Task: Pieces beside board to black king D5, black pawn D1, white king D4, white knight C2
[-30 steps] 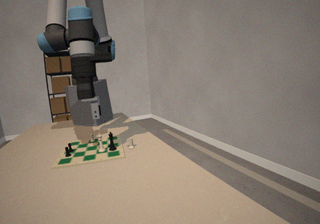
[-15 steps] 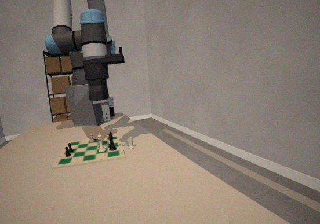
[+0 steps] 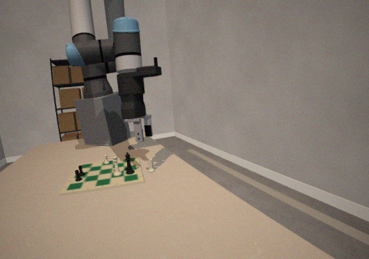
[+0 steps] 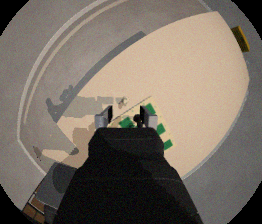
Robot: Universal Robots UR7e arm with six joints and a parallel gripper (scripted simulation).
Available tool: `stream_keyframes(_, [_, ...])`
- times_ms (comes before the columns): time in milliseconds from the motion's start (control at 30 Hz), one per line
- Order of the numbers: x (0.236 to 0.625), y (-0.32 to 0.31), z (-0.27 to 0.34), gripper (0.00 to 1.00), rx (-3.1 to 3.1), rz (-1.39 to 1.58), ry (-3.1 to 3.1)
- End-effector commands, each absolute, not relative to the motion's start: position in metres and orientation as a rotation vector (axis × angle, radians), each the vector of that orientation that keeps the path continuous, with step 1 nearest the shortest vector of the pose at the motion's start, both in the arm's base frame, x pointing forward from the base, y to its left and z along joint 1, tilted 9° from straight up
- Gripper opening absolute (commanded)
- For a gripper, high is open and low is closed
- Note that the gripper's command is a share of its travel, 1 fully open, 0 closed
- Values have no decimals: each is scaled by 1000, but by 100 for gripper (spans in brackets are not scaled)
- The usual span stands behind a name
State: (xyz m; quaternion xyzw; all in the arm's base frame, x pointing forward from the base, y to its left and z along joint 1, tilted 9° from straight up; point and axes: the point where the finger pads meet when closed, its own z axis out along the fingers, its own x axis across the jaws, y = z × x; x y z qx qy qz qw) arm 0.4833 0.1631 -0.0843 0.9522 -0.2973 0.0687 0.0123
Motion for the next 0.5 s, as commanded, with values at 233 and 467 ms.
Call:
stream_keyframes(233, [486, 172, -87, 73, 2908, 230, -1072])
stream_keyframes(467, [486, 171, -87, 73, 2907, 228, -1074])
